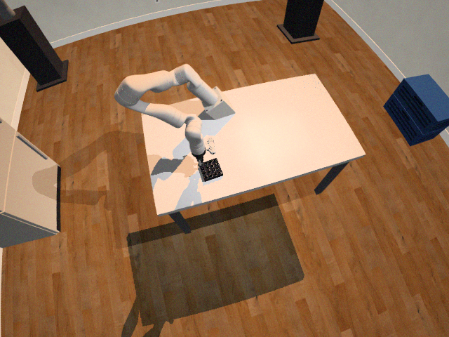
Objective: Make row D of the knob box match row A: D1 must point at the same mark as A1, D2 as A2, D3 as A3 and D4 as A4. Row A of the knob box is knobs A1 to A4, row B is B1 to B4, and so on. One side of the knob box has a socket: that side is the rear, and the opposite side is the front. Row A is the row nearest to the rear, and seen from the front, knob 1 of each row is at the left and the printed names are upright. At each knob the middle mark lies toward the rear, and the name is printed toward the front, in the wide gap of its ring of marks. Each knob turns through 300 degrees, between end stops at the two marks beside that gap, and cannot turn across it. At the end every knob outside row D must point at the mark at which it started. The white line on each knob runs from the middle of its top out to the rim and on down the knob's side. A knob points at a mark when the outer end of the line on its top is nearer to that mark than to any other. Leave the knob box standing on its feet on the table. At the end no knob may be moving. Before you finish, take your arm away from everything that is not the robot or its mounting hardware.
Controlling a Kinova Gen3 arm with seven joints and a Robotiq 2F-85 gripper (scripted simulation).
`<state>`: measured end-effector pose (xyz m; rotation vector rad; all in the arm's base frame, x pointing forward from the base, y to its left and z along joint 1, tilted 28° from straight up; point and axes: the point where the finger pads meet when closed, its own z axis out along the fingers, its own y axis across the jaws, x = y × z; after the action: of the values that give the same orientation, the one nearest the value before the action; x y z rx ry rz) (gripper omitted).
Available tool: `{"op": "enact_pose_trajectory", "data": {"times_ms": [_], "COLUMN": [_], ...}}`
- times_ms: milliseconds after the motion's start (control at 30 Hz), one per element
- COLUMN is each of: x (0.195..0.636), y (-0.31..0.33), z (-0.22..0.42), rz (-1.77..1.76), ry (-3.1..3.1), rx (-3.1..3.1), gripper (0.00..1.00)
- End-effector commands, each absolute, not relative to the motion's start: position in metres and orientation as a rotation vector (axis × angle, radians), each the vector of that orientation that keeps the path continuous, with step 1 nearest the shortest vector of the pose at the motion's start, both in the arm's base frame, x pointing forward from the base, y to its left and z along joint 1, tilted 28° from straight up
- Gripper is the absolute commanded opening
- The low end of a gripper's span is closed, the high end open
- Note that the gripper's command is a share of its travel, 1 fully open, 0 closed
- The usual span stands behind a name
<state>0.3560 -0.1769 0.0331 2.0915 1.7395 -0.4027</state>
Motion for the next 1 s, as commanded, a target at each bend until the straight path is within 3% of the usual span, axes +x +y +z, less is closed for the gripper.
{"op": "enact_pose_trajectory", "data": {"times_ms": [0, 967], "x": [0.357, 0.357], "y": [-0.177, -0.183], "z": [0.034, 0.022], "rz": [-0.401, -0.401], "ry": [1.739, 1.739], "rx": [2.09, 2.09], "gripper": [0.19, 0.19]}}
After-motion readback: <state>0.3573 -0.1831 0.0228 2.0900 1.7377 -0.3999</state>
